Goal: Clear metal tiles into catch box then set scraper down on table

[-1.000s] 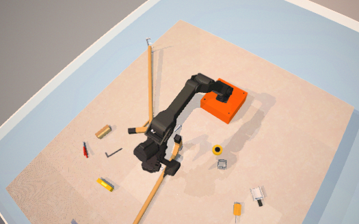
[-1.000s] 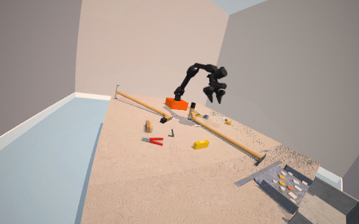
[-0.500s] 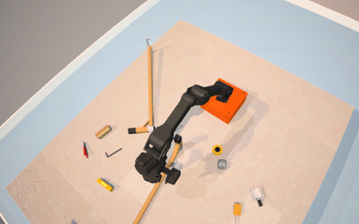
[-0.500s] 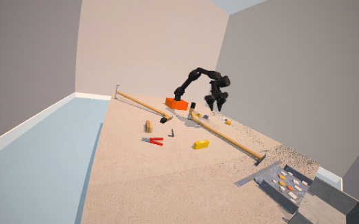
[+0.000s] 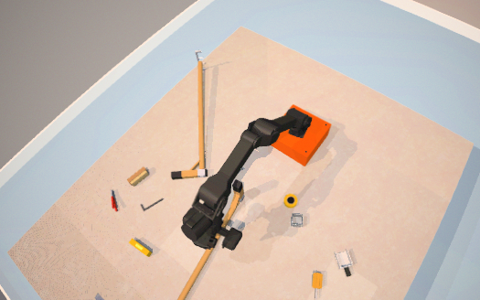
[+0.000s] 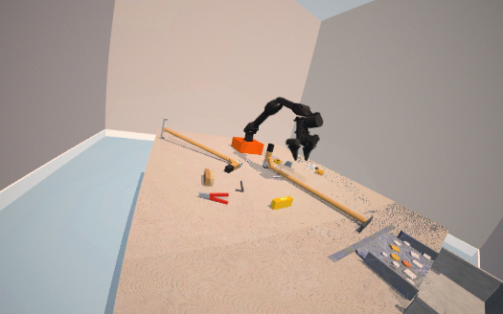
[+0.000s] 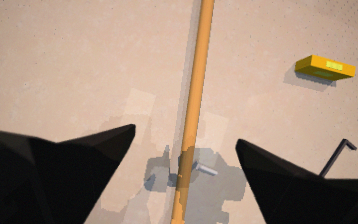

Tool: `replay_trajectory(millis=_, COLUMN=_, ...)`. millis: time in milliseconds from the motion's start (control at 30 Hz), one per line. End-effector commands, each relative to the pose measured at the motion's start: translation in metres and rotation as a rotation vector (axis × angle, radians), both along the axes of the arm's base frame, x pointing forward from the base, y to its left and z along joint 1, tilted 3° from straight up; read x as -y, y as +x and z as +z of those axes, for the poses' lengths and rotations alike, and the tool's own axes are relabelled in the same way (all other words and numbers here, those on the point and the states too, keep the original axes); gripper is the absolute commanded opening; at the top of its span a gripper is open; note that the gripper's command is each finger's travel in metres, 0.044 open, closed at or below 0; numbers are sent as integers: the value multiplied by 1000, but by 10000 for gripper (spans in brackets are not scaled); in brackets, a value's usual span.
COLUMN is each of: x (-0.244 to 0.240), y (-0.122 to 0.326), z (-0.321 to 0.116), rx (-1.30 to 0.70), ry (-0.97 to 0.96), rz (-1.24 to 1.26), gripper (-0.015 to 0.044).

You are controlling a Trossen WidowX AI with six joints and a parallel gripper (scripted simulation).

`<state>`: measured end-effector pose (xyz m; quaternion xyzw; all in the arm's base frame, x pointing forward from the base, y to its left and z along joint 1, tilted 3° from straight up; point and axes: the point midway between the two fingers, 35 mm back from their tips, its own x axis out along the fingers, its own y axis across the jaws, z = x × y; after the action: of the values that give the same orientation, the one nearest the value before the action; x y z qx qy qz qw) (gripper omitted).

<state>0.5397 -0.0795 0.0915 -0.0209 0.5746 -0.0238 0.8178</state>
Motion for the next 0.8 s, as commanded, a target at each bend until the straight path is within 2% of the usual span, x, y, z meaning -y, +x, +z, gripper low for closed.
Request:
replay_trajectory(millis=0, x=3, y=-6, z=7, rx=9, ry=3, rz=0, gripper=440)
replay_trajectory(millis=767, x=16, y=-46, z=43, rx=72, ry=15, rz=2, gripper=440)
